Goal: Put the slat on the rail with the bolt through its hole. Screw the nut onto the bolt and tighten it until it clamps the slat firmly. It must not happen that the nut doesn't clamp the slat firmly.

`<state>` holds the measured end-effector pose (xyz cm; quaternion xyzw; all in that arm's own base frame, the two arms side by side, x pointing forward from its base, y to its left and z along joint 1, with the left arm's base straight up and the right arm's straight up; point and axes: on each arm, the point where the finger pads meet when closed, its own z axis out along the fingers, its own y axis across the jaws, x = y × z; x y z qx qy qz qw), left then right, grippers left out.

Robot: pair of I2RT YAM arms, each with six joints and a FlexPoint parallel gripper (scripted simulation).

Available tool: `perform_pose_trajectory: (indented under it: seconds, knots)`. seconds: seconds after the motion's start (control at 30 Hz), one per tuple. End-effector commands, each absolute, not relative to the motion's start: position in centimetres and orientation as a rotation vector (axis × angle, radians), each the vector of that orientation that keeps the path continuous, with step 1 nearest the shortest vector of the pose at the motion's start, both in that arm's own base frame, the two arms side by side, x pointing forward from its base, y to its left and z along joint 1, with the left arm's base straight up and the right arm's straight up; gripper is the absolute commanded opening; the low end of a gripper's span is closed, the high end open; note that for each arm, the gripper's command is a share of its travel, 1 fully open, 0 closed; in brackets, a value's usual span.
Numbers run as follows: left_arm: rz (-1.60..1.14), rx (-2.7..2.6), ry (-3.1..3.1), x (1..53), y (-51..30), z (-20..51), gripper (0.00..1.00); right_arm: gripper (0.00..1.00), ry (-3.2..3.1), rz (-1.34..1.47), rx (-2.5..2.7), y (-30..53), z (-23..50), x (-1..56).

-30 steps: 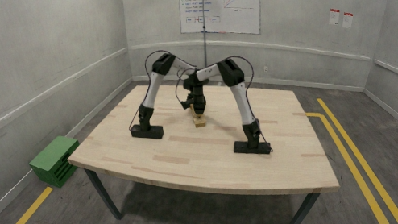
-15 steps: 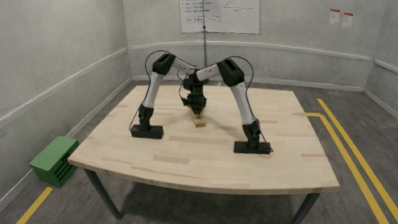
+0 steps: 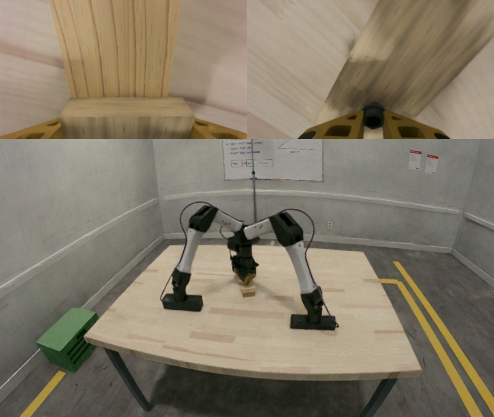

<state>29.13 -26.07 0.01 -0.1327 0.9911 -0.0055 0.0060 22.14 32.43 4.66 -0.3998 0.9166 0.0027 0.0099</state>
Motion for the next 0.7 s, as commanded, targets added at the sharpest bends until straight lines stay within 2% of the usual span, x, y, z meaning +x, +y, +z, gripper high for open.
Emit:
perform_pose_trajectory:
  seconds: [0.0, 0.67]
  knots:
    - [-0.041, -0.412, 3.09, 29.33, -26.43, 0.55, 0.67, 0.14, 2.983, 0.024, -0.902, 32.79, 5.07, 22.56]
    - [-0.041, -0.412, 3.09, 29.33, -26.43, 0.55, 0.67, 0.14, 3.125, 0.026, 0.141, 32.78, 5.06, 22.56]
